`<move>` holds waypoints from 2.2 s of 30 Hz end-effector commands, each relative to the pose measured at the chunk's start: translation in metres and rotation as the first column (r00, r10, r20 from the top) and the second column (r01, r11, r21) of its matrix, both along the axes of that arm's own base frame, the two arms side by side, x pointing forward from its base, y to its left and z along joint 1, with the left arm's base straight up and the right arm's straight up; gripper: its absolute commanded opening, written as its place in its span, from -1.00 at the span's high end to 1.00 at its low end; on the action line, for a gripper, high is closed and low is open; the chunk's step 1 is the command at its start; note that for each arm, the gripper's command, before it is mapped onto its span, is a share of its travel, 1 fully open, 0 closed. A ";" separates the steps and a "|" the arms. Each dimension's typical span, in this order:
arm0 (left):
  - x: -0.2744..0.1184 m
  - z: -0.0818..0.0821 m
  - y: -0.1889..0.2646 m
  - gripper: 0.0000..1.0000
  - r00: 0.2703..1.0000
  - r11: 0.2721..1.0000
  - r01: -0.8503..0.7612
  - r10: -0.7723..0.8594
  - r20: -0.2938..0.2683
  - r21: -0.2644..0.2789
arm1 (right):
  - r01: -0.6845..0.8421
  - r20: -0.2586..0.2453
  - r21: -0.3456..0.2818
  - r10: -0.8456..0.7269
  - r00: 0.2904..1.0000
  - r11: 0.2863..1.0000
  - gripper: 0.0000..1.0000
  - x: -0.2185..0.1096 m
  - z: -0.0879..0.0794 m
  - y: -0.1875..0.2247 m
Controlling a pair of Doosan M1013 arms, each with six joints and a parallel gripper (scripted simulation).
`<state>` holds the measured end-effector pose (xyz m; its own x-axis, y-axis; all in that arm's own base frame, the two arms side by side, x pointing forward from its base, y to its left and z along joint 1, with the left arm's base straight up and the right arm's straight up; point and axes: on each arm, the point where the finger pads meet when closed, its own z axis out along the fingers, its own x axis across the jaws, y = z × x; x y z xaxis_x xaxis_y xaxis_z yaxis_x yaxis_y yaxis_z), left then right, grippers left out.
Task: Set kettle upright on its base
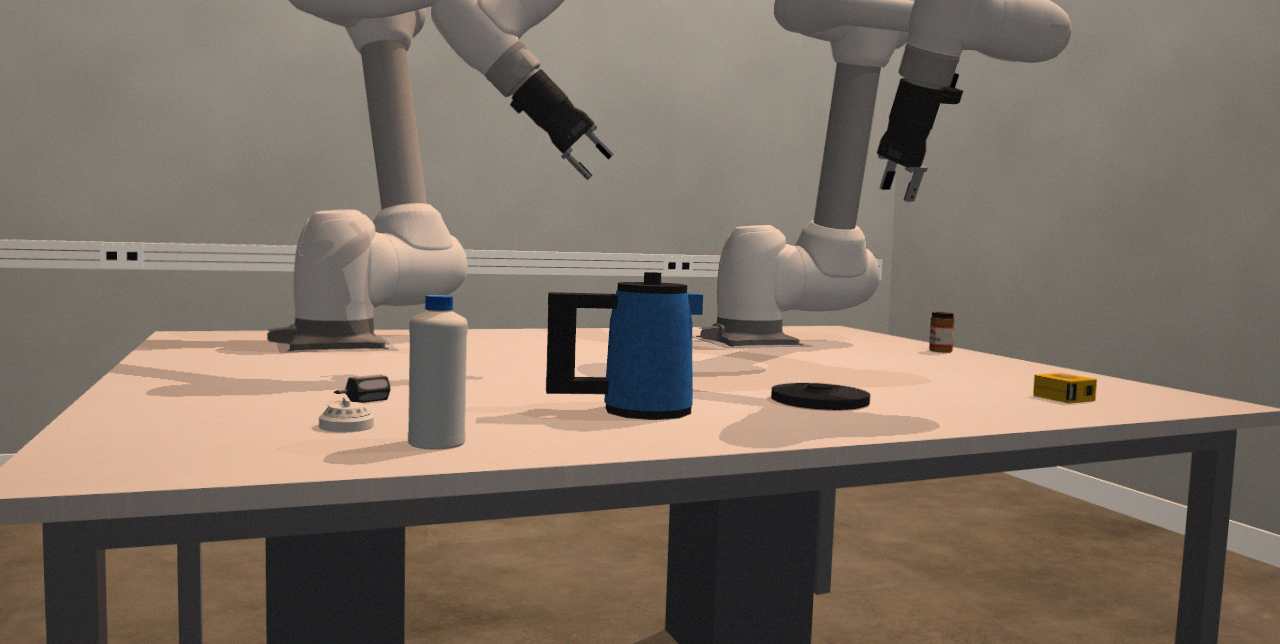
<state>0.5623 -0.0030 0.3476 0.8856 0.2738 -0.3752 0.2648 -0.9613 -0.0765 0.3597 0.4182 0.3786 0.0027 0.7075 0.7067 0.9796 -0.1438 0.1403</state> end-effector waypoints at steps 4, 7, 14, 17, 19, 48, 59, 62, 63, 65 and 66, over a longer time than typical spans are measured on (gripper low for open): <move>0.000 0.001 0.000 -1.00 1.000 1.000 0.000 0.000 0.001 0.000 | 0.000 0.001 0.001 0.000 1.000 1.000 -1.00 0.000 0.001 0.000; 0.000 0.001 0.000 -1.00 1.000 1.000 0.000 0.000 0.001 0.000 | 0.000 0.001 0.001 0.000 1.000 1.000 -1.00 0.000 0.001 0.000; 0.000 0.001 0.000 -1.00 1.000 1.000 0.000 0.000 0.001 0.000 | 0.000 0.001 0.001 0.000 1.000 1.000 -1.00 0.000 0.001 0.000; 0.000 0.001 0.000 -1.00 1.000 1.000 0.000 0.000 0.001 0.000 | 0.000 0.001 0.001 0.000 1.000 1.000 -1.00 0.000 0.001 0.000; 0.000 0.001 0.000 -1.00 1.000 1.000 0.000 0.000 0.001 0.000 | 0.000 0.001 0.001 0.000 1.000 1.000 -1.00 0.000 0.001 0.000; -0.045 -0.034 0.132 -1.00 0.913 0.913 -0.398 0.404 -0.053 0.094 | 0.000 0.001 0.001 0.000 1.000 1.000 -1.00 0.000 0.001 0.000; -0.110 -0.062 0.229 -1.00 0.703 0.704 -0.684 0.706 -0.083 0.190 | 0.000 0.001 0.001 0.000 1.000 1.000 -1.00 0.000 0.001 0.000; -0.134 -0.071 0.254 -1.00 0.595 0.598 -0.768 0.799 -0.090 0.229 | 0.000 0.001 0.001 0.000 1.000 1.000 -1.00 0.000 0.001 0.000; -0.143 -0.074 0.262 -1.00 0.555 0.559 -0.793 0.827 -0.091 0.243 | 0.000 0.001 0.001 0.000 1.000 1.000 -1.00 0.000 0.001 0.000; -0.161 -0.079 0.277 -1.00 0.469 0.476 -0.837 0.878 -0.093 0.272 | 0.000 0.001 0.001 0.000 1.000 1.000 -1.00 0.000 0.001 0.000; -0.171 -0.082 0.284 -1.00 0.424 0.432 -0.855 0.901 -0.094 0.286 | 0.000 0.001 0.001 0.000 1.000 1.000 -1.00 0.000 0.001 0.000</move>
<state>0.4313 0.2403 0.2785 0.2488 0.8879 -0.3869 0.8690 -0.3810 -0.3157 0.3597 0.4182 0.3786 0.0027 0.7075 0.7067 0.9796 -0.1438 0.1403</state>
